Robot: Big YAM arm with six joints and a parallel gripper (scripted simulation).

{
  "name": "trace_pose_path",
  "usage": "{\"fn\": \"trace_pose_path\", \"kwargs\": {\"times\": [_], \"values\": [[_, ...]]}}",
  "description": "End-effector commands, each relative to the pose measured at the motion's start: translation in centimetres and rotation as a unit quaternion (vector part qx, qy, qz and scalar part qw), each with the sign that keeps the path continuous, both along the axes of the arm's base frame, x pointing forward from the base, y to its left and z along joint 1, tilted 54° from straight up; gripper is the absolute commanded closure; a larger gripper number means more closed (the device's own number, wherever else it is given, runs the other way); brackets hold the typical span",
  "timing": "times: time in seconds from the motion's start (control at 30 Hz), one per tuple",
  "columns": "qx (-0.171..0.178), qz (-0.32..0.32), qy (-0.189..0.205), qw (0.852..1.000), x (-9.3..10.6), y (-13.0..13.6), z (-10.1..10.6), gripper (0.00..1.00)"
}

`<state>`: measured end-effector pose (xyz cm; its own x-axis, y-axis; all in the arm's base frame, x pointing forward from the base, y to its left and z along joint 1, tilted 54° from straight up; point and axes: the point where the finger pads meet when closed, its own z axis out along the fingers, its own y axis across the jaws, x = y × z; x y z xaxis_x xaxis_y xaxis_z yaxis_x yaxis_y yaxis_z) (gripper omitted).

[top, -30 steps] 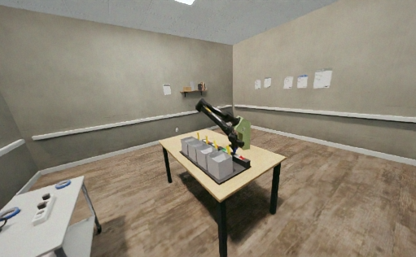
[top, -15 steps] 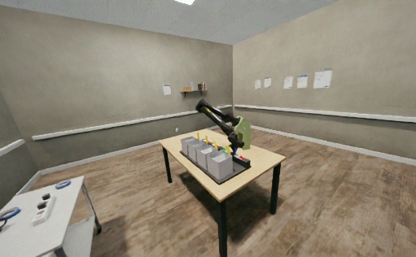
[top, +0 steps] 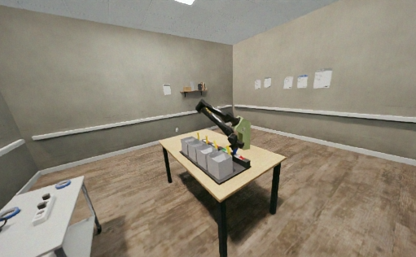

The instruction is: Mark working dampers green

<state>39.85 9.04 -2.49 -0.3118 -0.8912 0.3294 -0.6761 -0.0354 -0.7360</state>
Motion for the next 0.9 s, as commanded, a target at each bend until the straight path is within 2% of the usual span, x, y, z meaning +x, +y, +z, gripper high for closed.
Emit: {"fn": "trace_pose_path", "kwargs": {"times": [0.0, 0.87], "values": [[-0.002, -0.003, 0.002, 1.0, 0.3, -0.5, -0.2, 1.0], [0.001, 0.002, -0.001, 1.0, 0.25, 0.13, 0.07, 1.0]]}}
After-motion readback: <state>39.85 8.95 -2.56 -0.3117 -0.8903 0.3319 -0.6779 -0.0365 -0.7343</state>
